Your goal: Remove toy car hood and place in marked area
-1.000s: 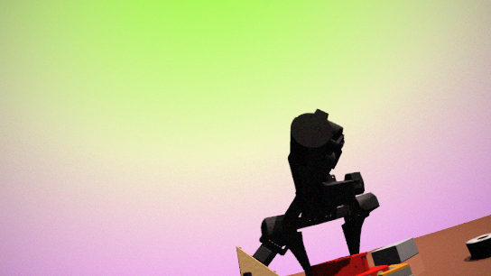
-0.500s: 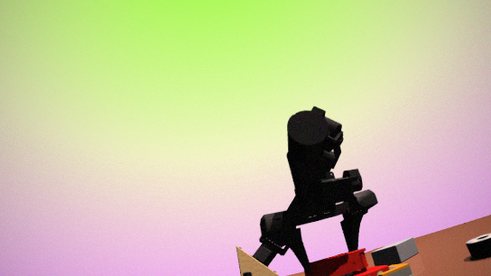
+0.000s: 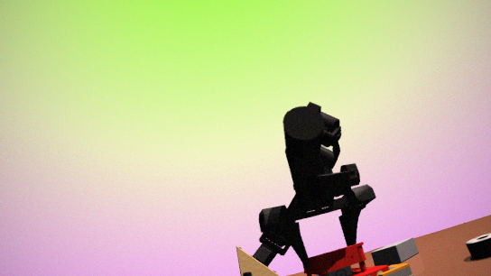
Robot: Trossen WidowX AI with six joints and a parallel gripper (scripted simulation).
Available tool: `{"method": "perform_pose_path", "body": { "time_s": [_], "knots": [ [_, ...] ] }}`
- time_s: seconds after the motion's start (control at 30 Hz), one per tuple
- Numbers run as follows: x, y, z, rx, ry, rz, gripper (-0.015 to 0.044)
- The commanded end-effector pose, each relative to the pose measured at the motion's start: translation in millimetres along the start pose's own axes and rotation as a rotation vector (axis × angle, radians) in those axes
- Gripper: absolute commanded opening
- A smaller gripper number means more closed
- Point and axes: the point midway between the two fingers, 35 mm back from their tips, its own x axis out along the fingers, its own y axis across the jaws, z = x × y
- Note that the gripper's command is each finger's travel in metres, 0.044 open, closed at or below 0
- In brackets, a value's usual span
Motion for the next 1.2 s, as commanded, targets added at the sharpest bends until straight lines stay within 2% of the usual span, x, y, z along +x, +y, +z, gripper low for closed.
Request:
{"method": "perform_pose_path", "body": {
  "time_s": [0.0, 0.5, 0.83, 0.97, 1.17],
  "knots": [
    [-6.5, 0.0, 2.0, -0.009, -0.01, -0.005, 0.0],
    [-16.6, 0.0, 1.7, -0.008, -0.01, -0.005, 0.0],
    [-54.6, -0.3, 1.5, -0.007, -0.01, -0.007, 0.0],
    [-49.3, -0.4, 1.1, -0.002, -0.008, -0.003, 0.0],
    [-52.4, -29.6, 3.2, 0.004, -0.025, -0.018, 0.0]
  ]
}}
